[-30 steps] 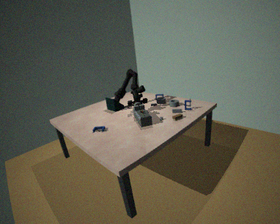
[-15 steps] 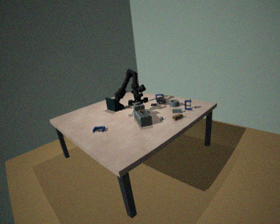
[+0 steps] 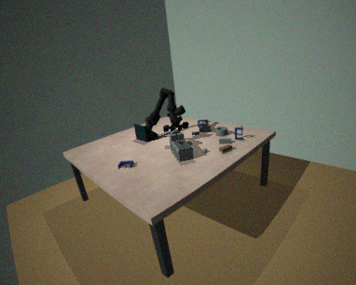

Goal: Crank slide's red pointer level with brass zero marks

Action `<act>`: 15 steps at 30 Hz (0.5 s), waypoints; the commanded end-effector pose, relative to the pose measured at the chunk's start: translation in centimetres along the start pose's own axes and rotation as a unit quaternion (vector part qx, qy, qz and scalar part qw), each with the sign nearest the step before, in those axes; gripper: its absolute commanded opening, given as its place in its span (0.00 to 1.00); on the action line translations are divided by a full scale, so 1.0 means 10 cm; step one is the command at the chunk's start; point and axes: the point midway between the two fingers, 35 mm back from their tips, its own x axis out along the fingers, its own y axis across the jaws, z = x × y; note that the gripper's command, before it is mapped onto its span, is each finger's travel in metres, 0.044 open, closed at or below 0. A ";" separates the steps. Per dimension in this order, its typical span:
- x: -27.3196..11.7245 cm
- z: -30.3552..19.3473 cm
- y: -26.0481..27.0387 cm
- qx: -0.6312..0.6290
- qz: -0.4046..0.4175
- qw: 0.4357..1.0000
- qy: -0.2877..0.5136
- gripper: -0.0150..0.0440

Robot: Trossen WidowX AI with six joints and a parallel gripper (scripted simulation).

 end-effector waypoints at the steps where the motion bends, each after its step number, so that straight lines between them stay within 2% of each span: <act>1: -0.07 0.07 0.01 -0.001 0.003 1.000 -0.006 0.25; 15: -0.17 0.16 -0.08 -0.001 0.002 1.000 -0.006 0.25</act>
